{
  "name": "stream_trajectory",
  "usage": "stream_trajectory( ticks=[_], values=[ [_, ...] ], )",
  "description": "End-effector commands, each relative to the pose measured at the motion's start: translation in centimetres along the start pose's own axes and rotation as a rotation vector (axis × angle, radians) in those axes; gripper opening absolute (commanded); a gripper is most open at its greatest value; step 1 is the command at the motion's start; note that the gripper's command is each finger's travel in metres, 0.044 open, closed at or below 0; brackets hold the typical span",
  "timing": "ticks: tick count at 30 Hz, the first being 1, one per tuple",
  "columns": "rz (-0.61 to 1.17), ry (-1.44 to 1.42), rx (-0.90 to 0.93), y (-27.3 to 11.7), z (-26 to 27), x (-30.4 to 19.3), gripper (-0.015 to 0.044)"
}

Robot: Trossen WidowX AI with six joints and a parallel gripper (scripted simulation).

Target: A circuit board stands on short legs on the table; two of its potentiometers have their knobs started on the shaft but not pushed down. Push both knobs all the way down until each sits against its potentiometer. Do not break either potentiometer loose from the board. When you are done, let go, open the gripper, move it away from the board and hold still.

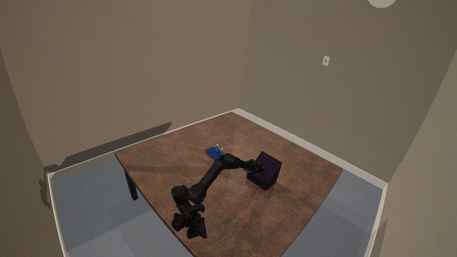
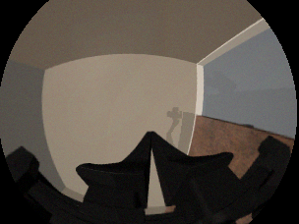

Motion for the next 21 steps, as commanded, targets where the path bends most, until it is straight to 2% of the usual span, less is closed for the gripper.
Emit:
stream_trajectory(
  ticks=[1,16,21],
  values=[
    [-0.09,0.012,-0.074,-2.7,-2.0,1.1,0.0],
    [-0.43,0.068,-0.342,-12.8,-6.7,2.7,0.0],
    [-0.541,0.093,-0.451,-17.5,-8.2,2.4,0.0]
  ],
)
Point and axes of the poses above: the point midway between the two fingers, 35 mm back from their tips, its own y axis out along the fingers, its own z axis across the jaws, x = y × z, the point moved 10 cm from there along -y, back along the fingers, and after that the axes turned 15 degrees about y, right-handed, at the moved point
